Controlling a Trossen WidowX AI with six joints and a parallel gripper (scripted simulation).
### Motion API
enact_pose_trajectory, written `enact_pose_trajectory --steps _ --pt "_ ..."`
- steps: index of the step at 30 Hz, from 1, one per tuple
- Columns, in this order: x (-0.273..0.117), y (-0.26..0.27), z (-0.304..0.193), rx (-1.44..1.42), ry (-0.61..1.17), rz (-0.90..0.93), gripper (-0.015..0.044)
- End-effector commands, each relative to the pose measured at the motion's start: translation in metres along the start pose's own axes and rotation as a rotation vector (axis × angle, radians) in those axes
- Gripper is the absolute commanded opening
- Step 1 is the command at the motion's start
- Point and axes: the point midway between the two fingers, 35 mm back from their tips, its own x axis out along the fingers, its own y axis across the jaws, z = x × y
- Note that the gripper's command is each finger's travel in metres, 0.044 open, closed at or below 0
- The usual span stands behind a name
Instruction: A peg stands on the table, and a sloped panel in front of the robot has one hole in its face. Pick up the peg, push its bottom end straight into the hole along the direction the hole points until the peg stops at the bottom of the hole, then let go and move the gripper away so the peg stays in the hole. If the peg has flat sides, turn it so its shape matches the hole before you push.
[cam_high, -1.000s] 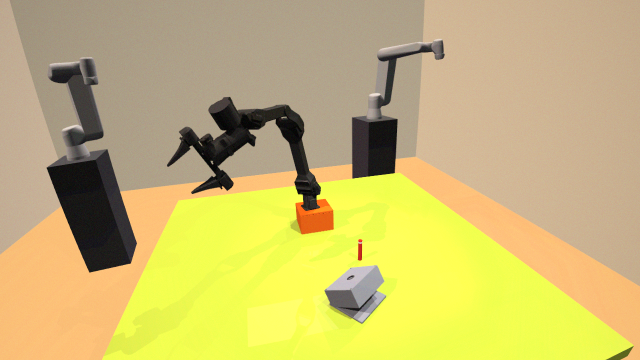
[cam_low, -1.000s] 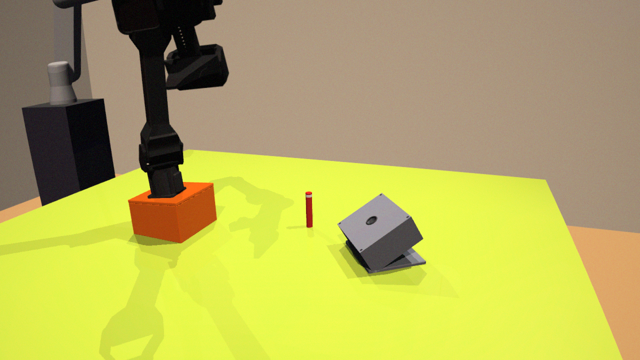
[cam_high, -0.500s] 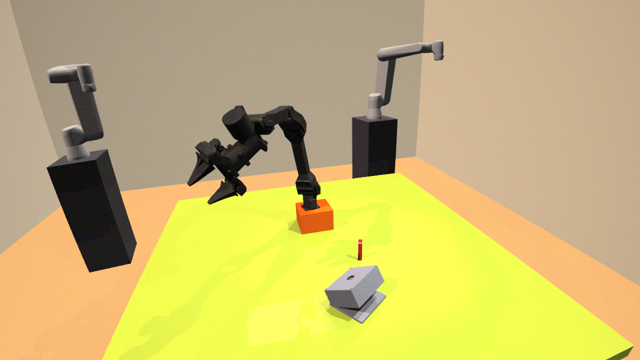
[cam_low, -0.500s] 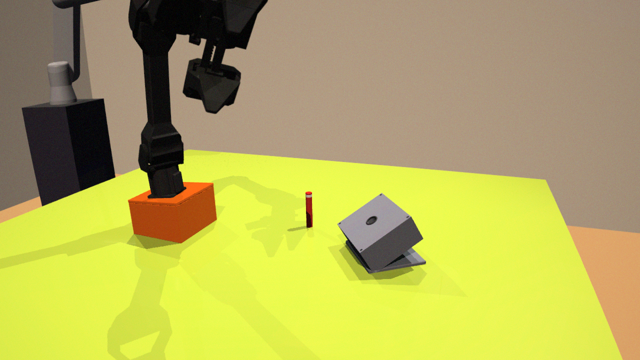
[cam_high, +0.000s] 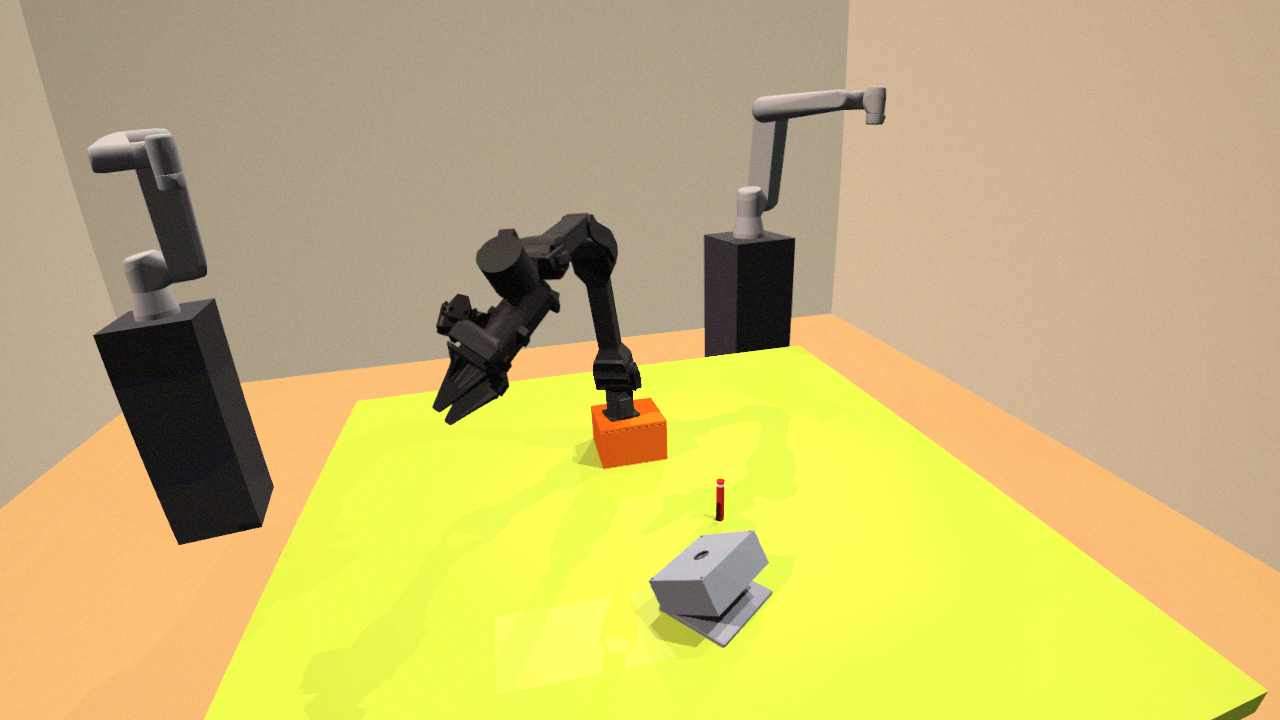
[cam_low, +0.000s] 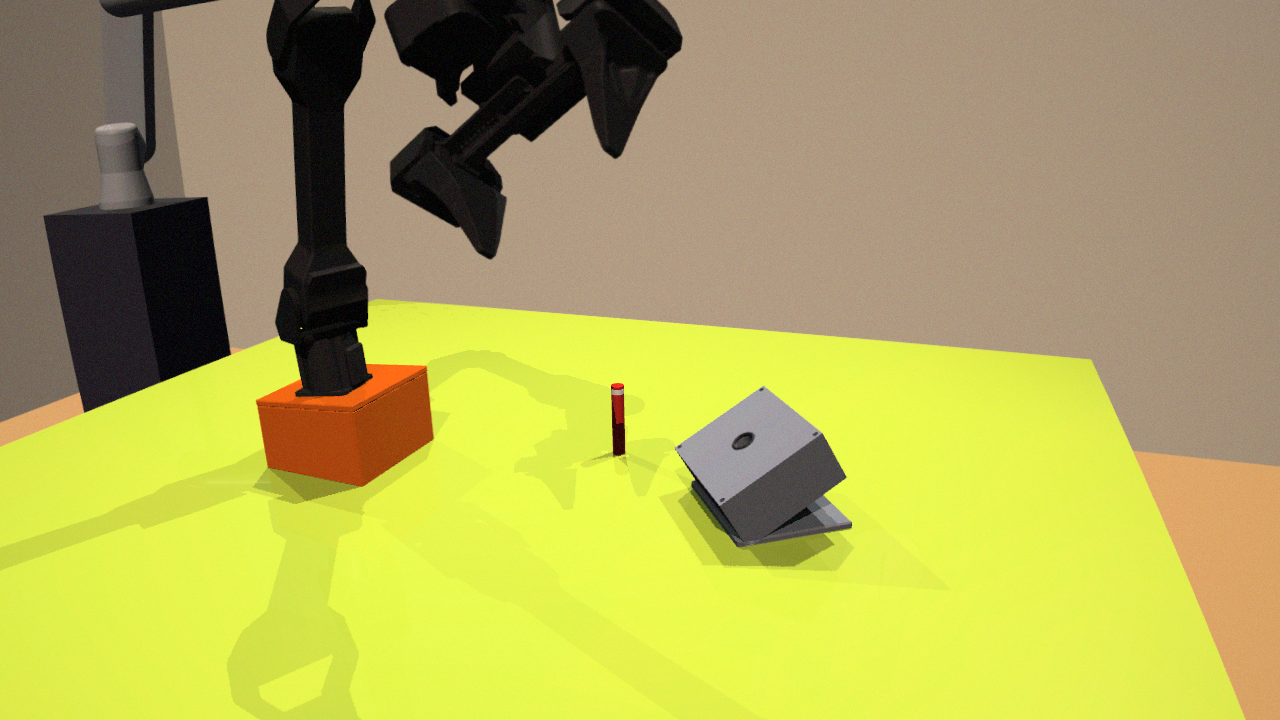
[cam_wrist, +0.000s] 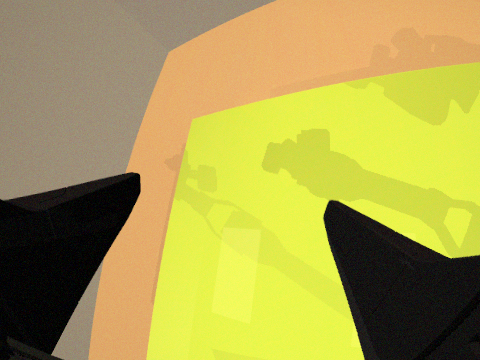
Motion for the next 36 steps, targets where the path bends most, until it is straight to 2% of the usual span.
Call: enact_pose_trajectory --steps 1,36 --pt "-0.001 0.000 -0.015 -0.105 0.035 0.001 0.0440" --pt "-0.033 -0.028 -0.151 -1.211 0.331 0.111 0.0440"
